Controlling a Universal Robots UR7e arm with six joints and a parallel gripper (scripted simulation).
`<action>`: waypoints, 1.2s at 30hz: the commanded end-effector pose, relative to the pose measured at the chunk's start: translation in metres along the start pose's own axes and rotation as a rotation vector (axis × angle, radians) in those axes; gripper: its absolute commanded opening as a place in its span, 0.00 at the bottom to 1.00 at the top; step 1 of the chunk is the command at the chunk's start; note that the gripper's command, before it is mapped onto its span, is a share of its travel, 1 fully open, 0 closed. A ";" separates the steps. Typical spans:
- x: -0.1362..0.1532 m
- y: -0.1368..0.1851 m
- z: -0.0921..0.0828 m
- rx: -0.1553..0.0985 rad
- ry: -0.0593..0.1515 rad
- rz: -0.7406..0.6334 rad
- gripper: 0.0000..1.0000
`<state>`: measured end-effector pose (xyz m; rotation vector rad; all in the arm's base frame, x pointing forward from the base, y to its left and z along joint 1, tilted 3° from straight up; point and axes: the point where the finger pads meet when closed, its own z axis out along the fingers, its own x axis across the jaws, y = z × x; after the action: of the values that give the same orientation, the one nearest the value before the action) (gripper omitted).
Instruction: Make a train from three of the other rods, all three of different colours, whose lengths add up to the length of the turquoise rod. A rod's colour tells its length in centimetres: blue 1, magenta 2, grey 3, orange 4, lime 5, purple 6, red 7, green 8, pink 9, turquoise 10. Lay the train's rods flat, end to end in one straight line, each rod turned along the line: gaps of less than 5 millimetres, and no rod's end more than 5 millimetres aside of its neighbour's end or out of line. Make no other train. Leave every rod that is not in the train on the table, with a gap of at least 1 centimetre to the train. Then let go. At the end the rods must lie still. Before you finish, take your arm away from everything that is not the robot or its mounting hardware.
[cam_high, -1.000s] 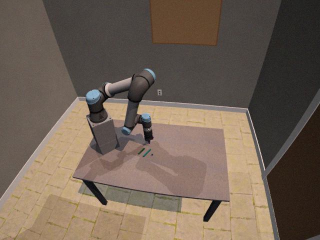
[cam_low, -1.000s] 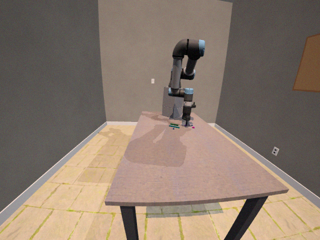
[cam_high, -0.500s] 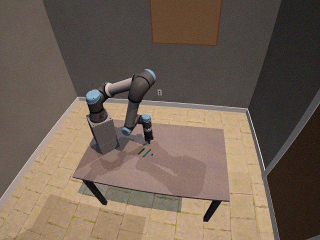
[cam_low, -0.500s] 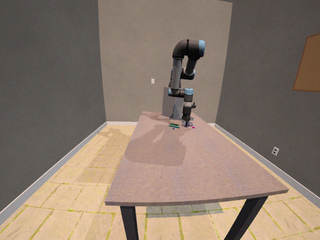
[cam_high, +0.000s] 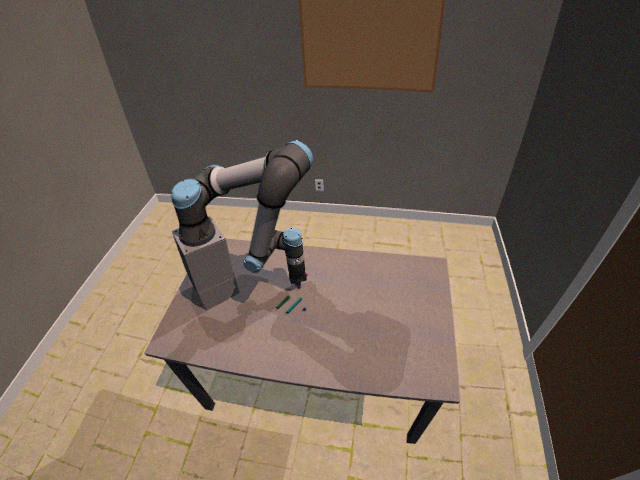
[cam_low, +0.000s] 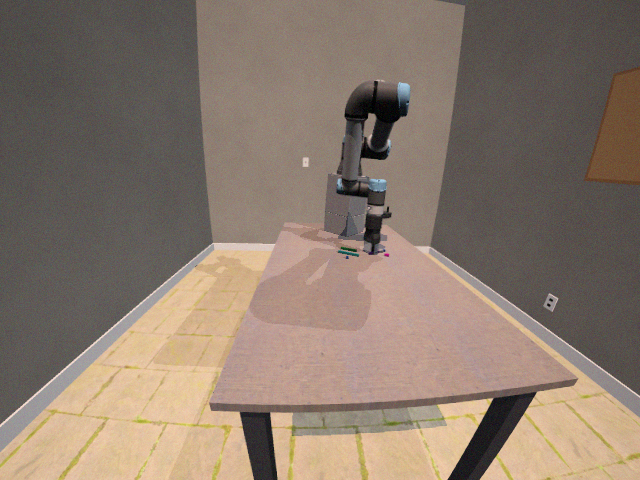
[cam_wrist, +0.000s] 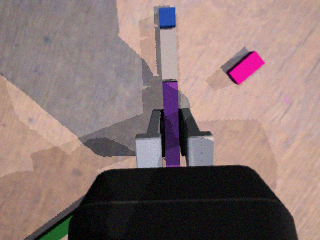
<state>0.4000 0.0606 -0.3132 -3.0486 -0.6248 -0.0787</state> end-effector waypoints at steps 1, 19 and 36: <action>0.000 0.000 0.000 -0.001 0.001 0.000 0.24; 0.000 0.000 0.000 -0.001 0.001 0.000 0.24; 0.000 0.000 0.000 -0.001 0.001 0.000 0.36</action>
<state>0.4001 0.0606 -0.3136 -3.0487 -0.6248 -0.0789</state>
